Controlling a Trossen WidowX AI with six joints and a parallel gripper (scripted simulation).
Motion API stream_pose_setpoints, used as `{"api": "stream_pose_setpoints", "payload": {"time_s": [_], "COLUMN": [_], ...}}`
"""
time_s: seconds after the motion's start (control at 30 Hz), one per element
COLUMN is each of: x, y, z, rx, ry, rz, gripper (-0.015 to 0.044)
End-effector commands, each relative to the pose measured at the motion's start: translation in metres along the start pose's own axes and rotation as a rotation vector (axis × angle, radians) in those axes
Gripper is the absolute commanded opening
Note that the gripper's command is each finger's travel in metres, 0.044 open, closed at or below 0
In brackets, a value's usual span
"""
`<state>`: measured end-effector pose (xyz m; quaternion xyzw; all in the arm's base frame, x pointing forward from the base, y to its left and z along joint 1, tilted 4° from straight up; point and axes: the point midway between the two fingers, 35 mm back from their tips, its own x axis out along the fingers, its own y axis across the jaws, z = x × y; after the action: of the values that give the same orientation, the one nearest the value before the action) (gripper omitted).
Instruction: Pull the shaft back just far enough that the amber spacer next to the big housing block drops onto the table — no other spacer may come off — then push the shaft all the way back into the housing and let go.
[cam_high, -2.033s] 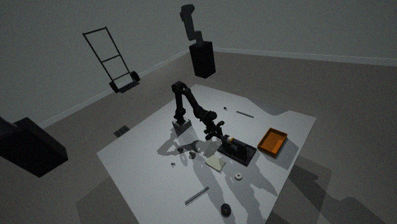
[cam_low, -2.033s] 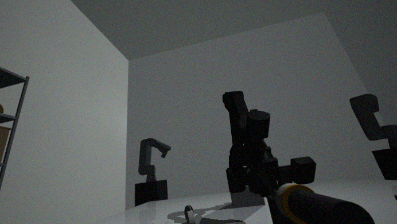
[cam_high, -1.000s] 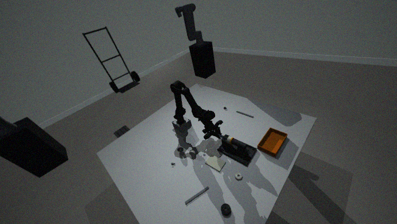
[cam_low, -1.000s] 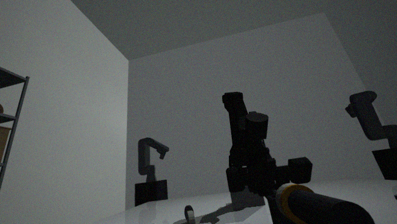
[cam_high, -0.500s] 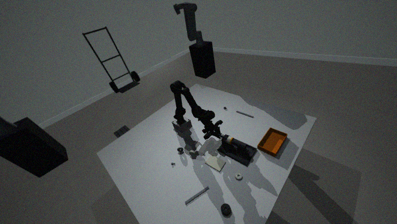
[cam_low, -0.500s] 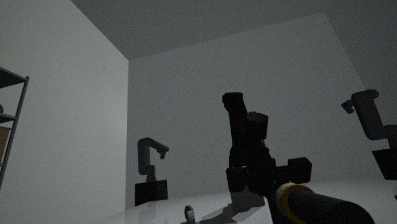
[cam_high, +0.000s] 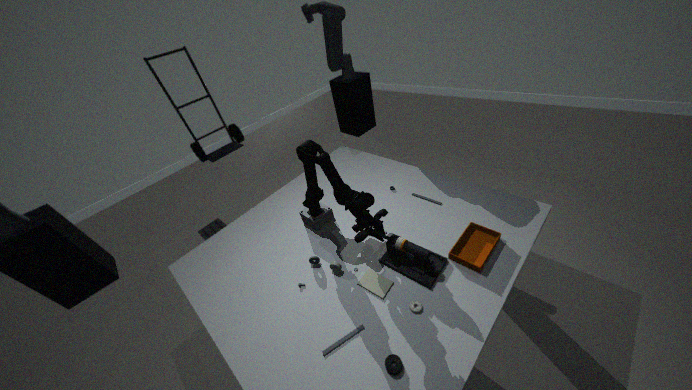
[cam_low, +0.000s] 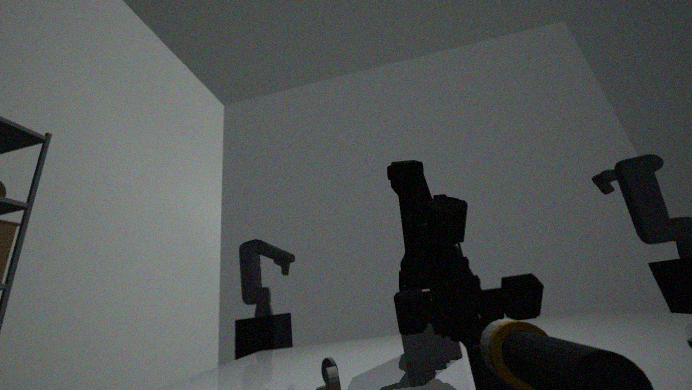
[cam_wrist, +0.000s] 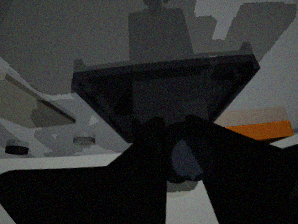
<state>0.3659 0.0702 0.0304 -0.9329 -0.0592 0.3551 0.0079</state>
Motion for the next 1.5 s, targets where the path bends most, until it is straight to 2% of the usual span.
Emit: {"api": "stream_pose_setpoints", "payload": {"time_s": [0.0, 1.47], "x": [-0.0004, -0.0035], "y": [0.0000, 0.0000], "z": [0.0010, 0.0042], "rx": [0.000, 0.000], "ry": [-0.001, -0.002], "rz": [0.001, 0.001], "gripper": [0.0000, 0.0000]}}
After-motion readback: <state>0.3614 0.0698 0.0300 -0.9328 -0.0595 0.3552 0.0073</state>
